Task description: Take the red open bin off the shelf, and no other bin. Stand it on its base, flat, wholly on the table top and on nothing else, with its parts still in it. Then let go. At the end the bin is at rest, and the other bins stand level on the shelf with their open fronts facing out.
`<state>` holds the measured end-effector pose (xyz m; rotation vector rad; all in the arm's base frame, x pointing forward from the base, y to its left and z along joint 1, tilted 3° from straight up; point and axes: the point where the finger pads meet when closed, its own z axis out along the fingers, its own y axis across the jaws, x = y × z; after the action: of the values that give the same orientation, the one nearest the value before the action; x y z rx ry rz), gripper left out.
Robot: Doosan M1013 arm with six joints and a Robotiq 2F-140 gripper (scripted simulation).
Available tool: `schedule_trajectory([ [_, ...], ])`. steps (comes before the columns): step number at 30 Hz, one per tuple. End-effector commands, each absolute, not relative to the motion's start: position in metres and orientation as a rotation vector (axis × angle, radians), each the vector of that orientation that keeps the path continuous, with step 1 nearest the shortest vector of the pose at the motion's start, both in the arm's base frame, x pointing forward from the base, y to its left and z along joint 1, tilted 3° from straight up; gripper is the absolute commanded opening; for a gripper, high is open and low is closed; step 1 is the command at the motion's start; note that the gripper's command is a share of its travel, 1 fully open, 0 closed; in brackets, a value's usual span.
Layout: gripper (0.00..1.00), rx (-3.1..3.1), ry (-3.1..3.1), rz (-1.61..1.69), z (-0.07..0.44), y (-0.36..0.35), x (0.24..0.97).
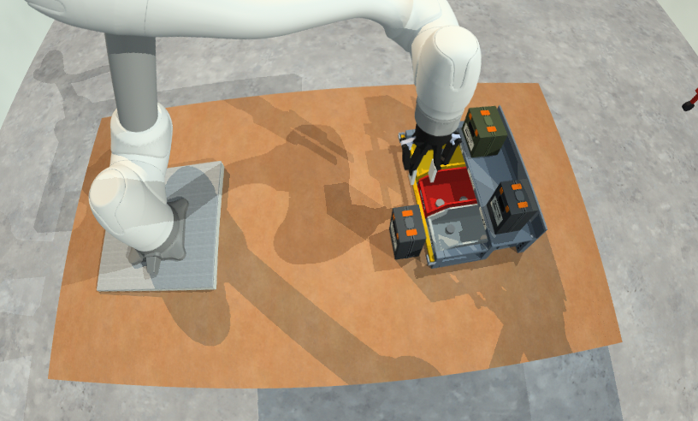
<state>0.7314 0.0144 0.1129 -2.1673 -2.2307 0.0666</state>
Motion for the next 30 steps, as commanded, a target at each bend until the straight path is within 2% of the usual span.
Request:
schedule_trajectory([
  [1,0.28,-2.167,-2.231,0.066,0.113,0.014,0.731],
  [15,0.28,-2.167,-2.231,0.066,0.113,0.014,0.731],
  [20,0.28,-2.167,-2.231,0.066,0.083,0.014,0.73],
  [30,0.28,-2.167,-2.231,0.066,0.083,0.014,0.73],
])
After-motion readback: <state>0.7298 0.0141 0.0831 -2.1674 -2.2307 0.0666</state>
